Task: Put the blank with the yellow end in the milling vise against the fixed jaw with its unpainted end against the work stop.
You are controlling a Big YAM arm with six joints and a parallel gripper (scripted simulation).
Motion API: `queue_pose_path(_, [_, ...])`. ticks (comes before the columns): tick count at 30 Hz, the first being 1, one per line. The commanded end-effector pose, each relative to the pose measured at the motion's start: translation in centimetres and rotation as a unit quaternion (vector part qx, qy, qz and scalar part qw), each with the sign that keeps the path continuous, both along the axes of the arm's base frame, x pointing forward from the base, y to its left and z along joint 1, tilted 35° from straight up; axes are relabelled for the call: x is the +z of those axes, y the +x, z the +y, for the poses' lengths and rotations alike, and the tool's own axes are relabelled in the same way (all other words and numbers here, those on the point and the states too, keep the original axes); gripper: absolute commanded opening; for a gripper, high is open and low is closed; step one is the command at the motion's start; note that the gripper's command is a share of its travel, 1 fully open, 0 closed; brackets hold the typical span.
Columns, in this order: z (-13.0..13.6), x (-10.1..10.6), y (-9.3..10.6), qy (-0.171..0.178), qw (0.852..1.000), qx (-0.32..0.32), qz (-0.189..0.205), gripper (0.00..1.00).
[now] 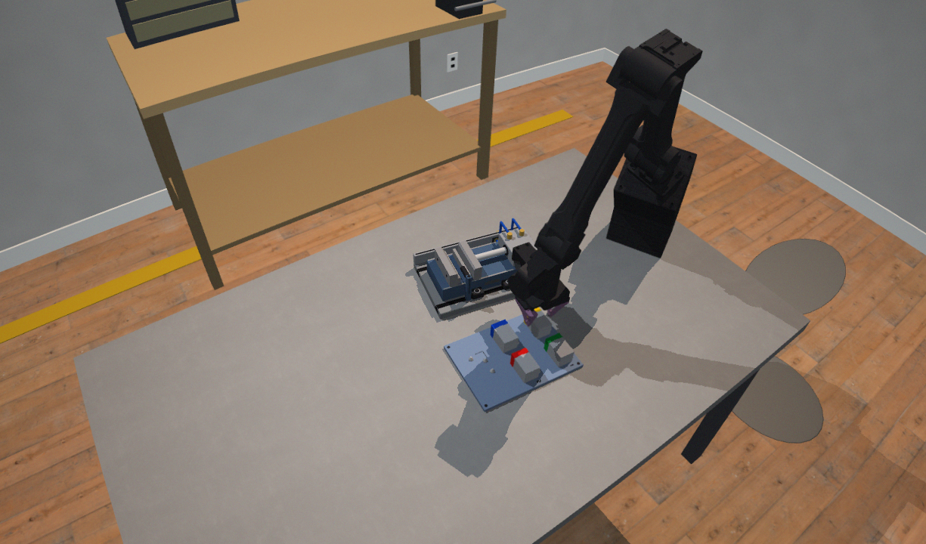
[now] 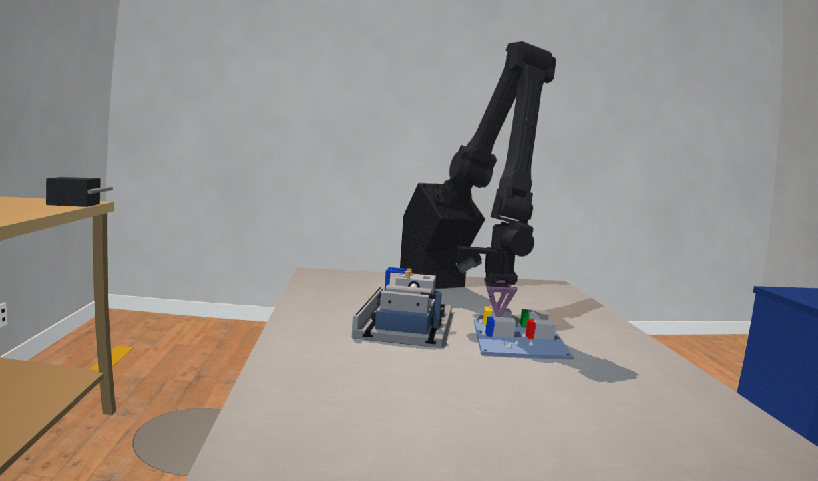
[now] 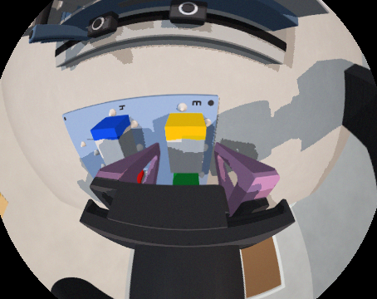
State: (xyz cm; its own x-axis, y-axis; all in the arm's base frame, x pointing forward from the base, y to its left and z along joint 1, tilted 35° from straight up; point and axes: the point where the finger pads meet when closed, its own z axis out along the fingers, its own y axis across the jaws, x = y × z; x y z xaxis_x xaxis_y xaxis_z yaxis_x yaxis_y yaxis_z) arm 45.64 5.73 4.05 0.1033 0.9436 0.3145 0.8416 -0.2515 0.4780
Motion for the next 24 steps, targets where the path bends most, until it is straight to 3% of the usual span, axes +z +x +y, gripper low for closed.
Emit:
queue_pose_path(1, [0.34, -0.08, 0.89, 0.001, 1.0, -0.001, -0.004, 0.64])
queue_pose_path(10, [0.34, -0.08, 0.89, 0.001, 1.0, -0.001, -0.004, 0.64])
queue_pose_path(11, [0.34, -0.08, 0.89, 0.001, 1.0, -0.001, -0.004, 0.0])
queue_pose_path(24, [0.32, -0.38, 0.51, 0.0, 1.0, 0.001, 0.001, 0.0])
